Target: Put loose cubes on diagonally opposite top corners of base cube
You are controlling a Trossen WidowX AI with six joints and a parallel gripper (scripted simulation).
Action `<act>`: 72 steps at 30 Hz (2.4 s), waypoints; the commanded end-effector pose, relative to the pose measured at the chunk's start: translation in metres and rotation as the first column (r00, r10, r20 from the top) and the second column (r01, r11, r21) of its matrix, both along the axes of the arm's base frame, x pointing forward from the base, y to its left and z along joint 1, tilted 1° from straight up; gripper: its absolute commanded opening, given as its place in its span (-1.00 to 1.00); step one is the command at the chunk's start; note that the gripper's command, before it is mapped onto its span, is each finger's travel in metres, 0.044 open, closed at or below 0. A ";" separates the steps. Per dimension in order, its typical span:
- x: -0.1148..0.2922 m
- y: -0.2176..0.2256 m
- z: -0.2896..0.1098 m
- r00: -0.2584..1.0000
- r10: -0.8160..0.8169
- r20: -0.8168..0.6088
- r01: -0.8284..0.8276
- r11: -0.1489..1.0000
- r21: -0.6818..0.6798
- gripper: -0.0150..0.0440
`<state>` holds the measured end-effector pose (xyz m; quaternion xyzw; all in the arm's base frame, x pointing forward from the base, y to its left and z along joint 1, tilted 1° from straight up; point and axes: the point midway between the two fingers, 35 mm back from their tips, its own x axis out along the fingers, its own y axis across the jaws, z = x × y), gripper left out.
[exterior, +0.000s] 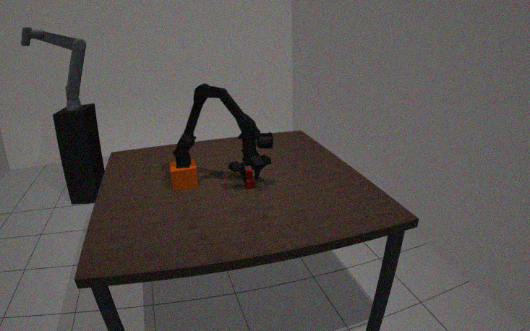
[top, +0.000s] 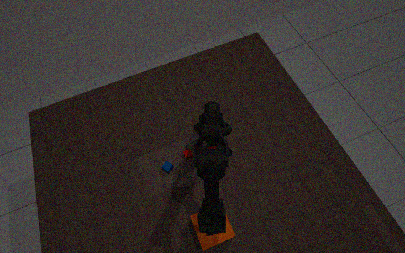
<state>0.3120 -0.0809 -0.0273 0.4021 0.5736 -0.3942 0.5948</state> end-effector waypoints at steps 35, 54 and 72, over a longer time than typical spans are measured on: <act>0.001 0.001 0.039 1.000 0.004 -0.014 -0.003 1.000 0.007 -0.14; -0.005 0.003 0.095 1.000 0.004 -0.014 -0.003 1.000 0.007 -0.14; 0.004 0.056 0.085 0.803 0.596 -0.015 -0.596 0.803 0.000 -0.14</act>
